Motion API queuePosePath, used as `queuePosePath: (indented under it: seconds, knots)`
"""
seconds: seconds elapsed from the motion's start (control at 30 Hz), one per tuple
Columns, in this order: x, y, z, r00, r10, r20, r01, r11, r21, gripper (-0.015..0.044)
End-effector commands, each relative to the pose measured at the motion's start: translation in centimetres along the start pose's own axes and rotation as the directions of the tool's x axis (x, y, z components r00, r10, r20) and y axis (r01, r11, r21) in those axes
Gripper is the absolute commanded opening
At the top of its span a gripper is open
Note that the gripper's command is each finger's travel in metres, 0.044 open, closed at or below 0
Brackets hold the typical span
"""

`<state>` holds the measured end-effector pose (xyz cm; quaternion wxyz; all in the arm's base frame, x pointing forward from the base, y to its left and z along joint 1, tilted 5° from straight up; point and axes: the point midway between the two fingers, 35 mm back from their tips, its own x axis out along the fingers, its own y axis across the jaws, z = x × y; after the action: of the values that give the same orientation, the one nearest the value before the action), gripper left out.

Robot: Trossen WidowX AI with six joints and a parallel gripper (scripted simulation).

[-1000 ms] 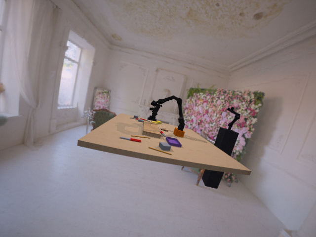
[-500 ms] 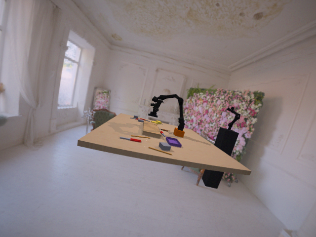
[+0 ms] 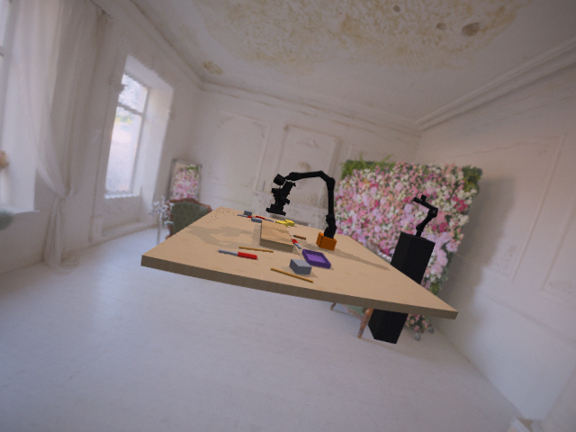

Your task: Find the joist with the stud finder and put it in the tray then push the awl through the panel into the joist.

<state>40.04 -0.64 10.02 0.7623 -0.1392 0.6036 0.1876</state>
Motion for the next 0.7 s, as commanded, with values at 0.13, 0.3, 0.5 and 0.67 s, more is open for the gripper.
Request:
queuePosePath:
  seconds: [0.13,0.3,0.5,0.67]
  knots:
    - [0.5,5.5,1.9,0.999,0.041,0.011,-0.039,0.989,-0.141,0.0000]
    - [0.8,8.9,2.7,0.998,0.067,0.010,-0.063,0.972,-0.225,0.0000]
    - [1.0,13.1,3.1,0.995,0.098,0.005,-0.091,0.942,-0.323,0.0000]
    - [1.1,16.6,3.2,0.992,0.124,-0.002,-0.114,0.909,-0.401,0.0000]
